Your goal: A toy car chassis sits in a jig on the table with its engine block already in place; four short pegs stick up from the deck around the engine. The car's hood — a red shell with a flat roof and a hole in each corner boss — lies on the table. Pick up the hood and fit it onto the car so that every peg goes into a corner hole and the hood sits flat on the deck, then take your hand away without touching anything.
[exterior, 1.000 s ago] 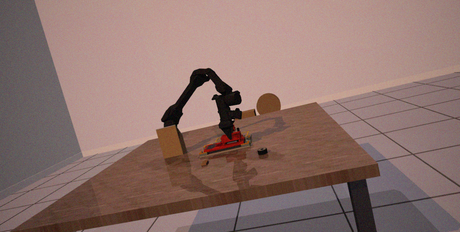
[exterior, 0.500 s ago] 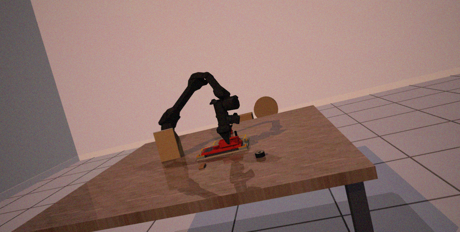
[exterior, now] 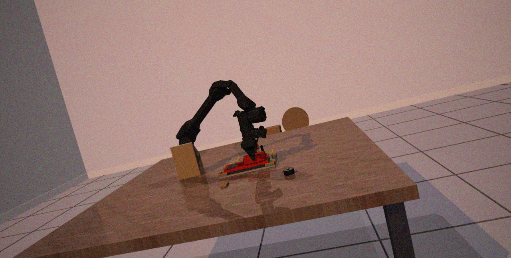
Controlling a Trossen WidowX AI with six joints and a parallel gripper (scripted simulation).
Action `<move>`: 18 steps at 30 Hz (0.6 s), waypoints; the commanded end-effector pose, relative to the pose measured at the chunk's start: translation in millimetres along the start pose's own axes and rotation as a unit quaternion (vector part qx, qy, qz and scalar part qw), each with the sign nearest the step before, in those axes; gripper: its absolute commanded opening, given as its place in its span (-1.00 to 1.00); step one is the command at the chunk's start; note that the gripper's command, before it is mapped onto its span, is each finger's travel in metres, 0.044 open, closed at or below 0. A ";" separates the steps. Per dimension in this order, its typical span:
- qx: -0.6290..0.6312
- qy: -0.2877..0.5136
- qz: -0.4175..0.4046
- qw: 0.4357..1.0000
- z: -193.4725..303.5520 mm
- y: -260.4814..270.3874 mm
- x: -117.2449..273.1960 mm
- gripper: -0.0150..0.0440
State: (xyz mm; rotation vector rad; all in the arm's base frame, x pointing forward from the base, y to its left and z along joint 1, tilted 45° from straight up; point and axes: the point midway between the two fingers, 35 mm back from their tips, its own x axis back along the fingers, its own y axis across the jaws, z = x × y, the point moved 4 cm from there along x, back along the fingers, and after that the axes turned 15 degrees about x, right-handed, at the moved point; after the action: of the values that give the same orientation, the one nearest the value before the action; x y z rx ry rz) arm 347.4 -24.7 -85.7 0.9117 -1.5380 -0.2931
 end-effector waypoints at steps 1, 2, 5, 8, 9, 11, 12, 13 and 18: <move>0.000 0.000 0.000 1.000 0.0 0.0 0.0 0.31; 0.000 0.000 0.000 1.000 0.0 0.0 0.0 0.40; 0.000 0.000 0.000 1.000 0.0 0.0 0.0 0.67; 0.000 0.000 0.000 1.000 0.0 0.0 0.0 0.93; 0.000 0.000 0.000 1.000 0.0 0.0 0.0 1.00; 0.000 0.000 0.000 1.000 0.0 0.0 0.0 1.00; 0.000 0.000 0.000 1.000 -0.3 -0.2 2.4 1.00; 0.000 0.000 0.000 1.000 -0.6 -0.6 6.4 1.00; 0.000 0.002 -0.001 1.000 -1.8 -2.5 52.8 1.00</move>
State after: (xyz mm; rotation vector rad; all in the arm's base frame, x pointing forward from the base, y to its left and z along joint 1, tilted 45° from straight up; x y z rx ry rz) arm 347.1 -38.4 -72.1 0.9197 -1.5076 -0.3079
